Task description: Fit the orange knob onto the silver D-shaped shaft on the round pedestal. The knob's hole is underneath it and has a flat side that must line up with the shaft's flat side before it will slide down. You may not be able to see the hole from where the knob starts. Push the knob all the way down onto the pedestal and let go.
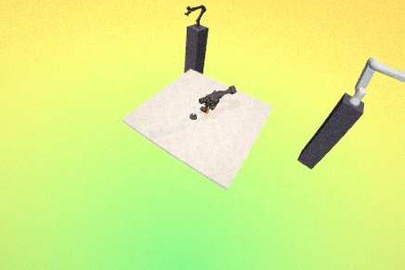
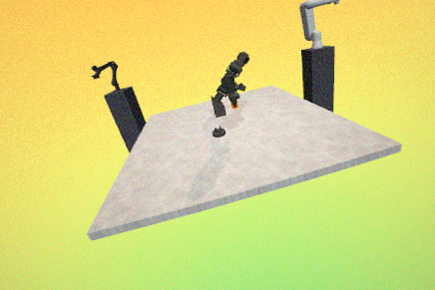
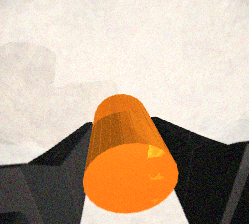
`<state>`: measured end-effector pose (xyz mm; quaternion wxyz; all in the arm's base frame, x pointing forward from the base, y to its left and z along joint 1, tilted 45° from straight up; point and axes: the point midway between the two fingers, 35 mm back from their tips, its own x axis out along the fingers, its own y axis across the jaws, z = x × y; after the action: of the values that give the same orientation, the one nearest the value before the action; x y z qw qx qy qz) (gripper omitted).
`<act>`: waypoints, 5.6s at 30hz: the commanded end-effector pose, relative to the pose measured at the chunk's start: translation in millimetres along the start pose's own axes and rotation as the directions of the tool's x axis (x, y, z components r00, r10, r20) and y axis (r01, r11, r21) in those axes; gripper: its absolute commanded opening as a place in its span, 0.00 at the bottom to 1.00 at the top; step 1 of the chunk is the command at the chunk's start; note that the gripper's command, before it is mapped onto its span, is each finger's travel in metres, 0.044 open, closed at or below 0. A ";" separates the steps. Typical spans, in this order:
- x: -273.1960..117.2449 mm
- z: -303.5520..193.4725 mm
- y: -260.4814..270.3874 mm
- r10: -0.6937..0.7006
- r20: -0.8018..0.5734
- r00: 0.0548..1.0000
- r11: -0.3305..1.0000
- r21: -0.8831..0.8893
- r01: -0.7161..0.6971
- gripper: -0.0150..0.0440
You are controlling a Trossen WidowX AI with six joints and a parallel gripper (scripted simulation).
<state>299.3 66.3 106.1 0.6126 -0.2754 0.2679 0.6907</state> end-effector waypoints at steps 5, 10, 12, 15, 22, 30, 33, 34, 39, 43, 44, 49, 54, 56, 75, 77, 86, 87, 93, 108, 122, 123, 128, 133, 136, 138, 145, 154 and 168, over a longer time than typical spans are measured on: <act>7.4 -23.4 -11.7 0.004 -0.005 1.000 1.000 0.001 -0.004 0.25; 12.1 -37.3 -18.1 0.003 -0.006 1.000 1.000 0.001 -0.003 0.25; 14.1 -42.9 -20.4 0.003 -0.006 1.000 1.000 0.000 -0.003 0.25; 17.1 -51.5 -23.8 0.003 -0.007 1.000 1.000 0.000 -0.003 0.25; 24.6 -71.7 -30.6 0.002 -0.007 1.000 1.000 0.000 -0.002 0.25; 33.9 -95.4 -36.8 0.002 -0.008 1.000 1.000 -0.001 -0.002 0.25; 37.6 -104.3 -38.7 0.002 -0.008 1.000 1.000 -0.001 -0.002 0.25; 38.8 -107.3 -39.3 0.002 -0.008 1.000 1.000 -0.001 -0.002 0.25; 45.2 -122.4 -41.7 0.002 -0.008 1.000 1.000 -0.002 -0.002 0.25; 49.7 -132.4 -42.9 0.001 -0.007 1.000 1.000 -0.002 -0.001 0.25; 49.9 -132.9 -42.9 0.001 -0.007 1.000 1.000 -0.002 -0.001 0.25; 54.0 -132.5 -43.0 0.001 -0.007 1.000 1.000 -0.001 -0.001 0.25; 70.7 -132.9 -43.3 0.001 -0.007 1.000 1.000 0.002 -0.001 0.25; 75.6 -133.0 -43.1 0.001 -0.006 1.000 1.000 0.002 -0.001 0.25; 75.3 -132.0 -43.4 0.001 -0.006 1.000 1.000 -0.006 -0.001 0.25; 75.3 -132.0 -43.4 0.001 -0.006 1.000 1.000 -0.006 -0.001 0.25; 75.7 -131.9 -43.5 0.001 -0.006 1.000 1.000 -0.006 -0.001 0.25; 74.5 -132.0 -43.4 0.001 -0.006 1.000 1.000 -0.006 -0.001 0.25; 71.2 -131.8 -43.7 0.001 -0.006 1.000 0.999 -0.032 -0.002 0.25; 75.1 -132.7 -43.2 0.001 -0.006 1.000 0.977 -0.213 -0.003 0.25; 75.6 -132.5 -43.1 0.001 -0.006 1.000 0.977 -0.213 -0.003 0.25; 75.6 -132.5 -43.1 0.001 -0.006 1.000 0.977 -0.213 -0.003 0.25; 76.0 -132.4 -43.1 0.001 -0.006 1.000 0.977 -0.213 -0.003 0.25; 72.8 -132.5 -43.0 0.001 -0.006 1.000 0.977 -0.213 -0.003 0.25; 71.3 -132.2 -43.4 0.001 -0.006 1.000 0.977 -0.213 -0.003 0.25; 71.2 -132.2 -43.5 0.001 -0.006 1.000 0.971 -0.239 -0.003 0.25; 73.3 -132.2 -43.5 0.001 -0.006 1.000 0.911 -0.412 -0.004 0.25; 75.2 -132.8 -43.0 0.001 -0.006 1.000 0.911 -0.412 -0.004 0.25; 75.6 -132.8 -43.0 0.001 -0.006 1.000 0.911 -0.412 -0.004 0.25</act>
<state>341.5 29.1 -42.2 0.5389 -0.3996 0.1211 0.7316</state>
